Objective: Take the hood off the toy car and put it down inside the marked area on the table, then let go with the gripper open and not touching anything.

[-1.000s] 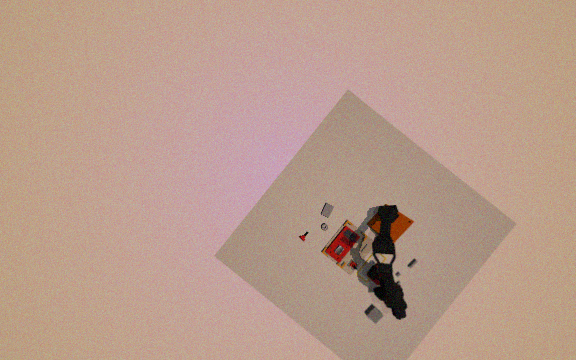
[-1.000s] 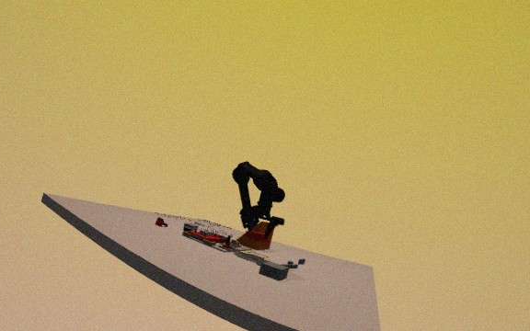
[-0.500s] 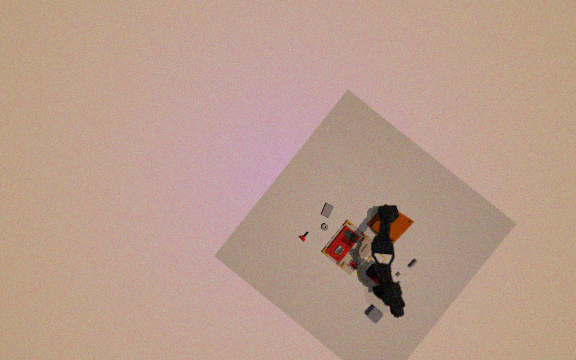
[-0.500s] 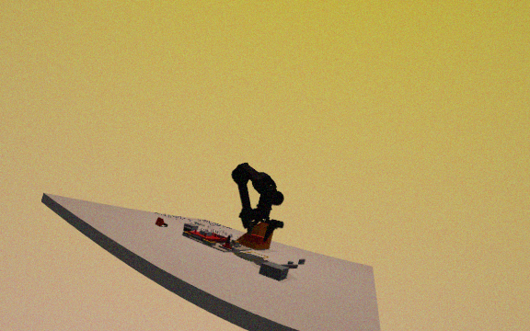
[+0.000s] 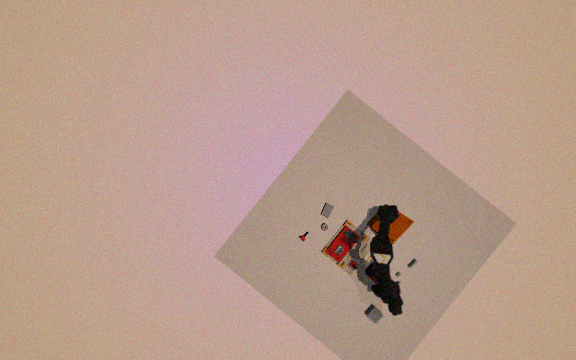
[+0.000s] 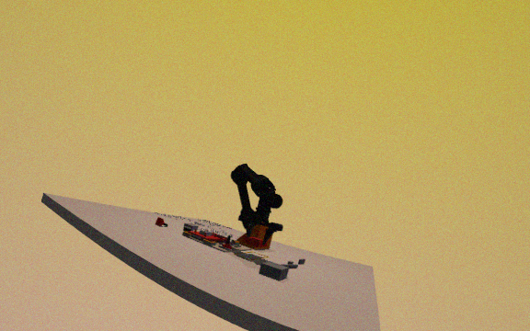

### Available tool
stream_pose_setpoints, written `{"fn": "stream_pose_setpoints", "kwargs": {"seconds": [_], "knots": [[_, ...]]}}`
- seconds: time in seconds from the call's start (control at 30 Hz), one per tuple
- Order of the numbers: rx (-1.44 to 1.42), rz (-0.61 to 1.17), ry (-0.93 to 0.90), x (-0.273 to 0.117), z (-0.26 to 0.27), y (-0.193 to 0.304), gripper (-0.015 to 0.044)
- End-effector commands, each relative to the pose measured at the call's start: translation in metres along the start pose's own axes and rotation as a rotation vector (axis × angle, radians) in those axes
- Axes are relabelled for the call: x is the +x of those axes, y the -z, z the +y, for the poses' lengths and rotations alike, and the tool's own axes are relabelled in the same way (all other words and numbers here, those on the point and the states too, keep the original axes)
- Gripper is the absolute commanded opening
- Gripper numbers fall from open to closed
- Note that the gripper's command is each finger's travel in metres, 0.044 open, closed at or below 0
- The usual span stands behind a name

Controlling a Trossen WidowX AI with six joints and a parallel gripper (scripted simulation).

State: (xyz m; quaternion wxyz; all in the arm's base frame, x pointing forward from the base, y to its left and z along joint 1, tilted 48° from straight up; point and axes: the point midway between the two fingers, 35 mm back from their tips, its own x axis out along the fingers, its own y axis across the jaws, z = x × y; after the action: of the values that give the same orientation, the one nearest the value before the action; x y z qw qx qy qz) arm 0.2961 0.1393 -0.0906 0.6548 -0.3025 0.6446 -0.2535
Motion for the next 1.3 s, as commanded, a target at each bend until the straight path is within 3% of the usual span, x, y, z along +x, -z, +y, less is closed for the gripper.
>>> {"fn": "stream_pose_setpoints", "kwargs": {"seconds": [0.0,1.27], "knots": [[-0.009,0.002,0.007,0.005,-0.001,0.002,0.0],[-0.008,0.002,0.009,0.03,-0.003,0.004,0.0]]}}
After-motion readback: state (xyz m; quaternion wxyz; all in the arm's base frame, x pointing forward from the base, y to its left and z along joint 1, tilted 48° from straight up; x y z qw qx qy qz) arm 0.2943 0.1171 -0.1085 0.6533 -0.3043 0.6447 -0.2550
